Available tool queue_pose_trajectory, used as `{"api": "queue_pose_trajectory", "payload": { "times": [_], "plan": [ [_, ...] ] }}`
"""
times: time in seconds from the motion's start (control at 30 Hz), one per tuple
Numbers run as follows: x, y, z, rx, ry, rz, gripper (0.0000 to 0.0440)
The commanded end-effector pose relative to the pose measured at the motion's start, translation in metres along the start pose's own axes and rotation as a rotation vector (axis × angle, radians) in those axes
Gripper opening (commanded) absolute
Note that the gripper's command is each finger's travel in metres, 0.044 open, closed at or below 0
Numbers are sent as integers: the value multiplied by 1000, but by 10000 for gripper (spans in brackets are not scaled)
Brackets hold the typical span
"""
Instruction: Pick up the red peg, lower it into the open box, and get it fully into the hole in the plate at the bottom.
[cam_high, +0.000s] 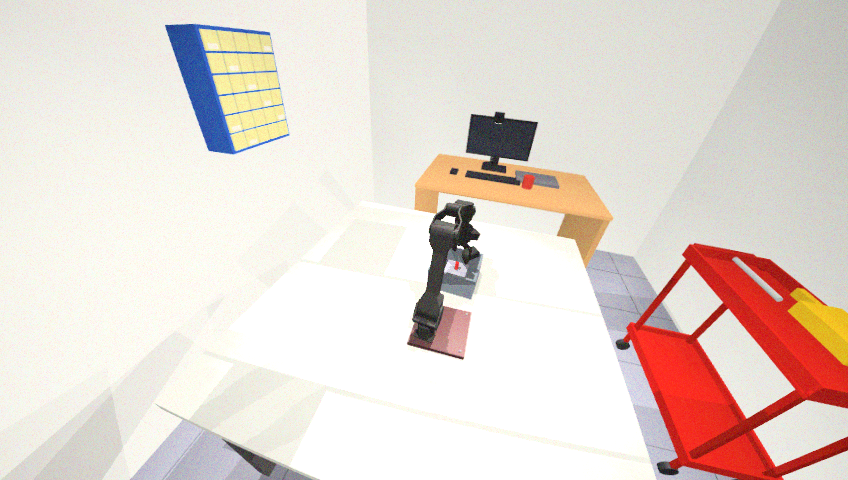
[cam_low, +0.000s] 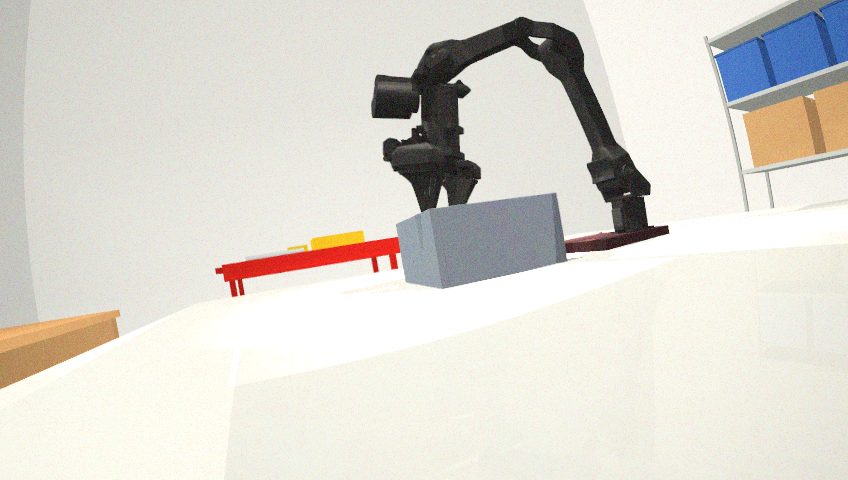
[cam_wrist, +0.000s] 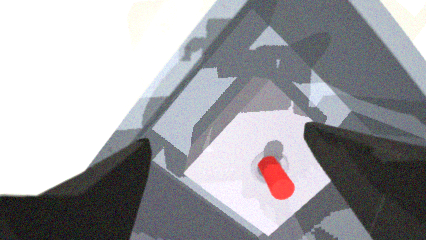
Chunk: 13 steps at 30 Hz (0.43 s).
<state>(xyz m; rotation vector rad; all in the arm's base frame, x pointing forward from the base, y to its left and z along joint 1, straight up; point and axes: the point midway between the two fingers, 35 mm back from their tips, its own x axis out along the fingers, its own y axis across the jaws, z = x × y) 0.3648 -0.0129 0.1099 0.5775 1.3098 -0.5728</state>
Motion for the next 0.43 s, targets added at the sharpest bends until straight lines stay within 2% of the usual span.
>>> {"api": "queue_pose_trajectory", "payload": {
  "times": [0.0,0.4],
  "plan": [
    [-9,16,7,-13,9,47,440],
    [-38,52,20,-36,10,132,440]
  ]
}}
